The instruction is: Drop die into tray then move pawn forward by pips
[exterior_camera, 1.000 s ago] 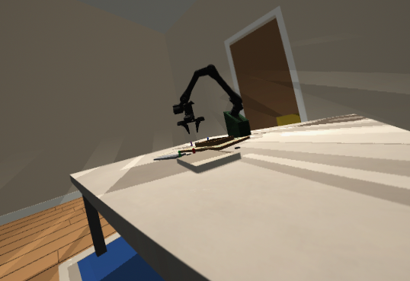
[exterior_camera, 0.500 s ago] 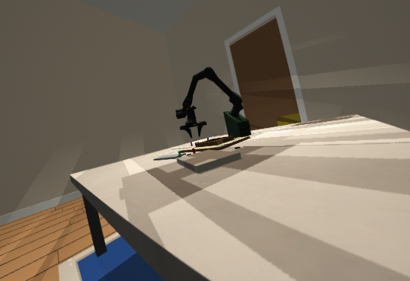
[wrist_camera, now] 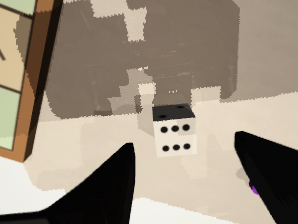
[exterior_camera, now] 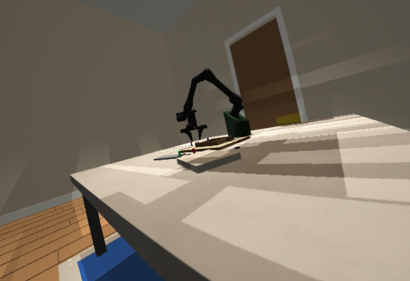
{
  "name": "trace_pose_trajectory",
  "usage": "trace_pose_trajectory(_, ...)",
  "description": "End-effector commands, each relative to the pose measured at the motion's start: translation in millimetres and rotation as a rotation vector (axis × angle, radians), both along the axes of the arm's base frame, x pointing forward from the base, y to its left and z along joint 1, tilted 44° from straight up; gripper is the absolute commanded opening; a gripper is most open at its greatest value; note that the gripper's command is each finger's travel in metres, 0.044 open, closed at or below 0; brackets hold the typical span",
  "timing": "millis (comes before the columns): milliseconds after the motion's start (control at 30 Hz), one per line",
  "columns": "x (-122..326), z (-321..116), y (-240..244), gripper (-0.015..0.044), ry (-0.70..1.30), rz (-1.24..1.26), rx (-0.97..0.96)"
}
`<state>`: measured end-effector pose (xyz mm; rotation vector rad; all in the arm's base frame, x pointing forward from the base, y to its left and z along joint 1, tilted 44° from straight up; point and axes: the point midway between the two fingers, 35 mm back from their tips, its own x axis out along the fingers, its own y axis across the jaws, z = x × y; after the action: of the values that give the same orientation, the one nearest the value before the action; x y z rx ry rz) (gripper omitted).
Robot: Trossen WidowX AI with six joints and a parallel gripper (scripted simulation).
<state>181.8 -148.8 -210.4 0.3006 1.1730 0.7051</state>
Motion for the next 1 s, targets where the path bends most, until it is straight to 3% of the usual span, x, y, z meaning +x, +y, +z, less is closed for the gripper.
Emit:
trace_pose_trajectory(0,0.1,-6.9,7.8,0.0275,0.006,-0.005,0.011)
trace_pose_trajectory(400,3.2,-18.6,19.5,0.0275,0.005,-0.005,0.012)
trace_pose_trajectory(600,3.2,-18.6,19.5,0.0117,0.005,-0.005,0.012)
trace_pose_trajectory(867,3.2,-18.6,19.5,0.0064,0.005,-0.005,0.012)
trace_pose_trajectory(967,3.2,-15.8,15.4,0.0,0.006,-0.005,0.012)
